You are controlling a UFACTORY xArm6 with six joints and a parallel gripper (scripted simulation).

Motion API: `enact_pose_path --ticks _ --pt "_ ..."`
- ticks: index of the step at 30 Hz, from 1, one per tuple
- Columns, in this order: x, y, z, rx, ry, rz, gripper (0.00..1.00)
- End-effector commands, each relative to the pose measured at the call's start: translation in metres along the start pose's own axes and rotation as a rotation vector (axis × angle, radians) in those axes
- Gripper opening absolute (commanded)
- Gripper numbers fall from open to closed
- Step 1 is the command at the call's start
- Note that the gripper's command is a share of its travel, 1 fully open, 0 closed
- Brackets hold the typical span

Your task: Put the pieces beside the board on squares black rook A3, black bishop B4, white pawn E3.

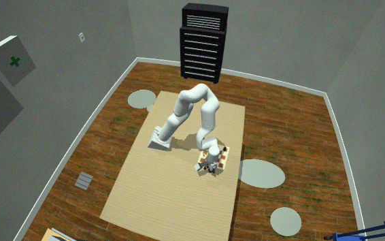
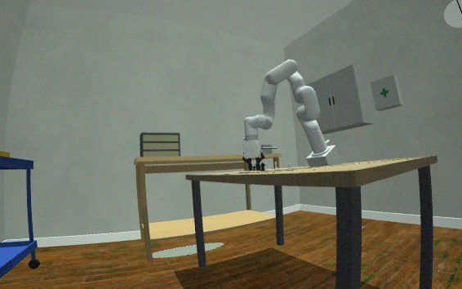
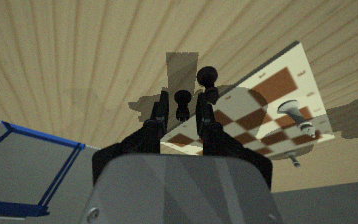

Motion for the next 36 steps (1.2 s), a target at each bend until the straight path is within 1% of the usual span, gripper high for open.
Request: enact_pose_path --ticks 1,21,22,36 --pt "-0.001 -0.0007 -0.0006 -0.001 0.0 0.003 0.37" --pt "-0.001 -0.0007 -0.0006 -0.001 0.0 0.003 0.37" --pt "-0.001 -0.0007 -0.0006 -0.001 0.0 0.003 0.0" --pt "-0.001 -0.0007 -0.0006 -0.001 0.0 0.003 0.0"
Point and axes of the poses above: the point where the finger pads meet when closed, its own y axis out along the fingers, its own x axis across the jaws, z = x × y, the point moved 2 cm from there along -y, back along the fingers, and after that the axes turned 4 degrees about -y, right-handed, at the moved point
